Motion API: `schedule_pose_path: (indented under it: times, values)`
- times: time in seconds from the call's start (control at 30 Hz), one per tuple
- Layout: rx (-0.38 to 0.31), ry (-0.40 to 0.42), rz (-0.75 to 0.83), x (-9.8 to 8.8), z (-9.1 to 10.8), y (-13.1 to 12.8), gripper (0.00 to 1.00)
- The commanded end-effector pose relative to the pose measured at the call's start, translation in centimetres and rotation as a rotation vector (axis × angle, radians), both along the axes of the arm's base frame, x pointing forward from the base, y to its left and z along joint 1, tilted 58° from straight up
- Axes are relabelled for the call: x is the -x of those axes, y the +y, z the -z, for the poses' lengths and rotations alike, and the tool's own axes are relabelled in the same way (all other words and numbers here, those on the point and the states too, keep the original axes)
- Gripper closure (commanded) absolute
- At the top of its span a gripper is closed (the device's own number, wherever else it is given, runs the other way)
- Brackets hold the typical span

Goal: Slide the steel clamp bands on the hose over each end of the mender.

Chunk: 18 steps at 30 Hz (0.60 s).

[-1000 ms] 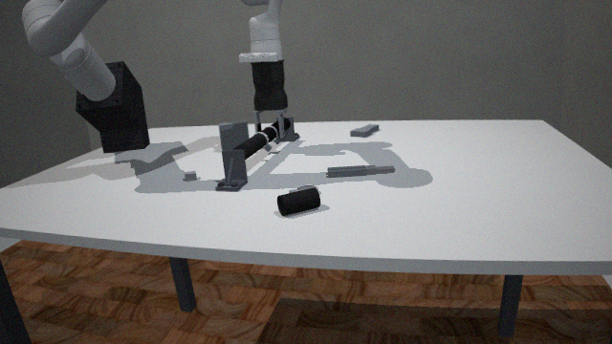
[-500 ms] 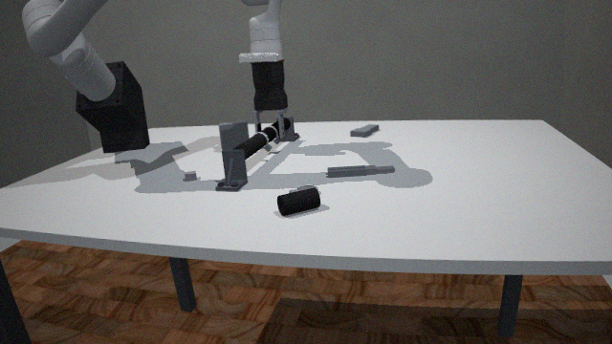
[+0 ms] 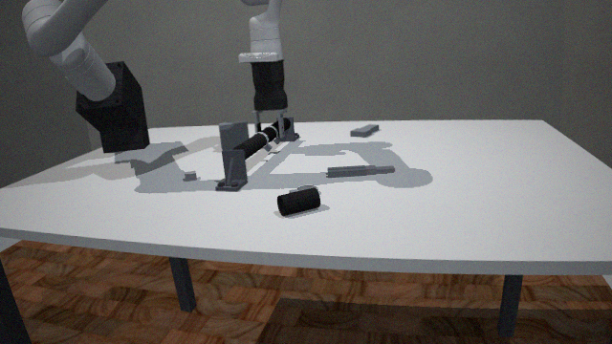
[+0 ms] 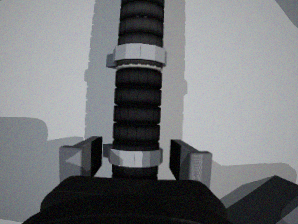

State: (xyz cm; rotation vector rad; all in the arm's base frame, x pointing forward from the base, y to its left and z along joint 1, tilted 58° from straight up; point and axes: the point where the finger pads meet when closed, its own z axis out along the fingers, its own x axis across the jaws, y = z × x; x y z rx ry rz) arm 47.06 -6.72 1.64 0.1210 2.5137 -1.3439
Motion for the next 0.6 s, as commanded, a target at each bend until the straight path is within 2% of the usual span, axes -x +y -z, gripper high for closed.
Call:
schedule_pose_path:
  times: [0.0, 0.2, 0.57]
  values:
    - [-0.002, -0.001, -0.002, 0.1, -0.3, 0.6, 0.00]
    - [-0.002, -0.001, -0.002, 0.8, -2.0, 3.3, 0.00]
    - [-0.002, -0.001, -0.002, 1.0, -2.6, 4.1, 0.00]
